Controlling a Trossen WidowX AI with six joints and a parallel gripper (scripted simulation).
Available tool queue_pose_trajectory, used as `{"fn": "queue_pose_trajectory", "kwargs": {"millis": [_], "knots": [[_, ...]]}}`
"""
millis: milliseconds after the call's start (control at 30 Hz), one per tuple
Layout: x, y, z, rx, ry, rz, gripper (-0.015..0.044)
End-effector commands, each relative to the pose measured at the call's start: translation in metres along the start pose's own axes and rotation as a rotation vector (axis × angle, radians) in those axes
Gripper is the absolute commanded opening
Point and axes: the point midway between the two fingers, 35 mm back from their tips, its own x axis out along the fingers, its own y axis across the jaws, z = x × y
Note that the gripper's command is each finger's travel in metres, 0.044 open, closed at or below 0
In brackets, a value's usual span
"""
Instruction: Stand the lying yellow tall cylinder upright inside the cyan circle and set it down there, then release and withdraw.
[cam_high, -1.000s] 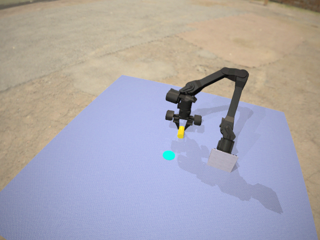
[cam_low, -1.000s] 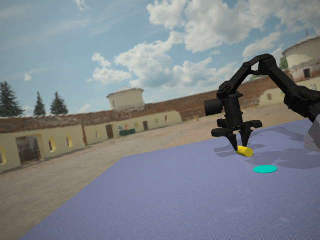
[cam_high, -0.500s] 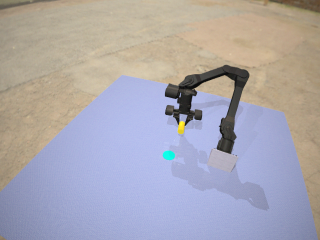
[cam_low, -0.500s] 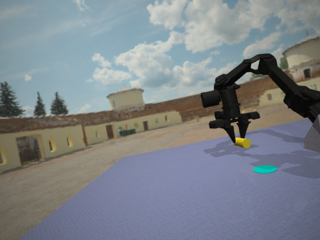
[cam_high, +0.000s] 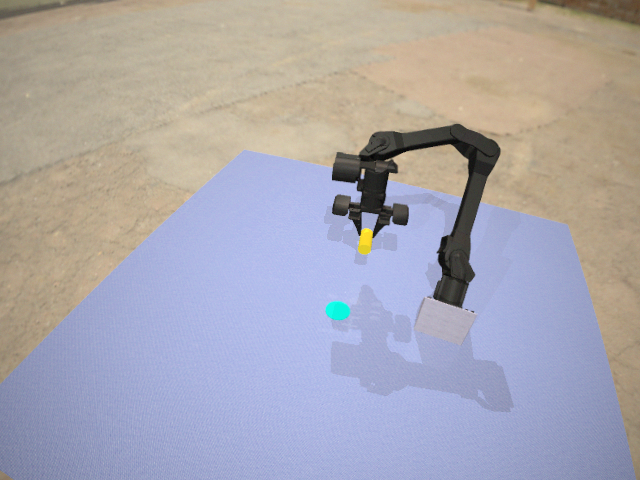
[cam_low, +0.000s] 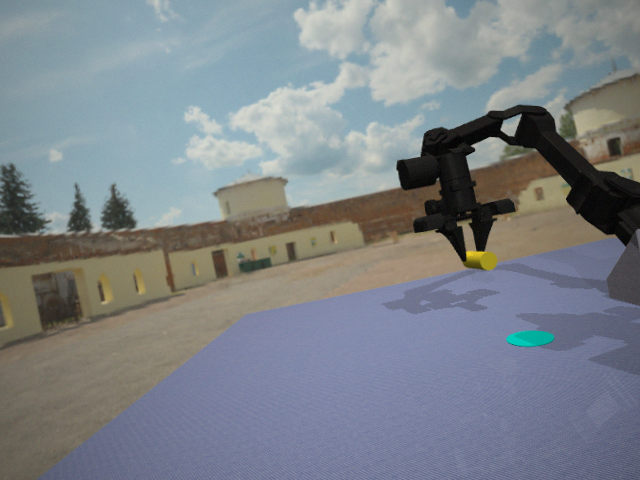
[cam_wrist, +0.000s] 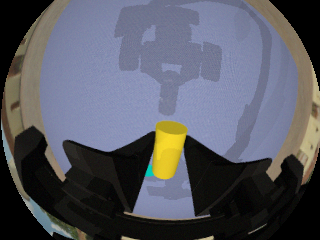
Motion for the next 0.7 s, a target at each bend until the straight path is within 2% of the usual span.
{"fn": "queue_pose_trajectory", "kwargs": {"millis": [0,267,667], "knots": [[-0.016,-0.001,0.000,0.005,0.002,0.007,0.0105],[-0.027,-0.002,-0.001,-0.021,-0.001,0.006,0.0105],[-0.033,0.015,-0.031,-0.493,0.009,0.016,0.0105]]}}
